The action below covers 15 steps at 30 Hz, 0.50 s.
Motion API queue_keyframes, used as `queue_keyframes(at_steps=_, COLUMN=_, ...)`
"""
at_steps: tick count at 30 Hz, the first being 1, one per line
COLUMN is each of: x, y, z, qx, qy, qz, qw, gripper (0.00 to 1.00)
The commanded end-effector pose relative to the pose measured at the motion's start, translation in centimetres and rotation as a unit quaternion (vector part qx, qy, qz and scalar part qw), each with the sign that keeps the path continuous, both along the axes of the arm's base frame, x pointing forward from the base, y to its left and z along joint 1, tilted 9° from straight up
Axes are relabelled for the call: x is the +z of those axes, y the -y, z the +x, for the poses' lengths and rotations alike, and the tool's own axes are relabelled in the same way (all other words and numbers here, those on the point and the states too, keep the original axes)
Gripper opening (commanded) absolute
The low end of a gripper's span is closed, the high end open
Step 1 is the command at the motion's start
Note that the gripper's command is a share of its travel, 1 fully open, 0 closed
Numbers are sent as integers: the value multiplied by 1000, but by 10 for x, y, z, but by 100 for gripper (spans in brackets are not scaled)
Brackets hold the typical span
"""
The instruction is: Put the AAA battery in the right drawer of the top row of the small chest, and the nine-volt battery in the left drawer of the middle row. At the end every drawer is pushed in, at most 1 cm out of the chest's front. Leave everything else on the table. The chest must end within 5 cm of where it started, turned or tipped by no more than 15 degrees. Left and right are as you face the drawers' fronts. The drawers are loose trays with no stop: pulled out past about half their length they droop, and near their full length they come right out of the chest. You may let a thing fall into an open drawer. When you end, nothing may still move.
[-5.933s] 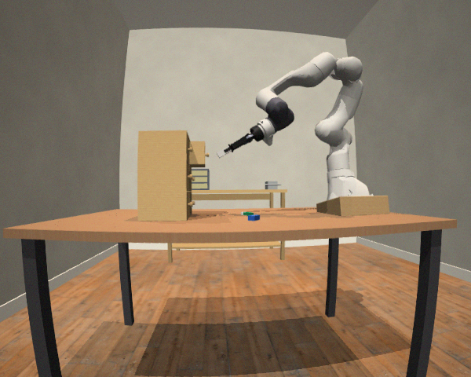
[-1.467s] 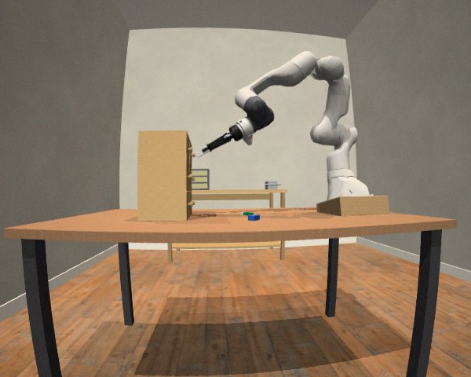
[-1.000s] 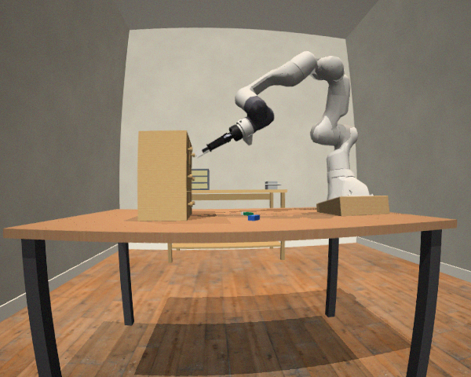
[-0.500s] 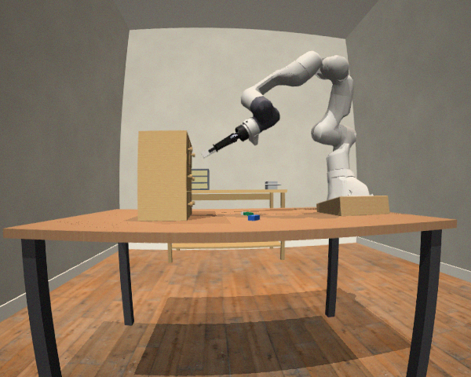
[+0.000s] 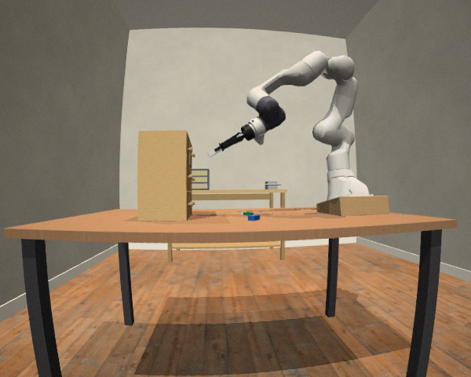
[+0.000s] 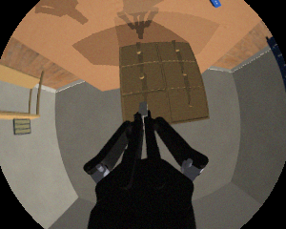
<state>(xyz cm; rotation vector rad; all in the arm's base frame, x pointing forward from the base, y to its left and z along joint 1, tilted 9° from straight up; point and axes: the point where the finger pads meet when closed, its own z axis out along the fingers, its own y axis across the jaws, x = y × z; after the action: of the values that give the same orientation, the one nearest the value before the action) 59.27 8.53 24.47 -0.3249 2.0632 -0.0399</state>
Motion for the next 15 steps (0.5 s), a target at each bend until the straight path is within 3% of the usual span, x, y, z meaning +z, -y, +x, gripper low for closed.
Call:
queue_keyframes(at_steps=1, x=3, y=1, z=-7, qx=-1, qy=-1, qz=1, qw=1000, gripper=0)
queue_keyframes(at_steps=9, x=14, y=5, z=-36, qx=-1, qy=-1, qz=1, qw=1000, gripper=0)
queue_keyframes(at_steps=15, x=16, y=6, z=-42, qx=-1, qy=-1, qz=1, qw=1000, gripper=0)
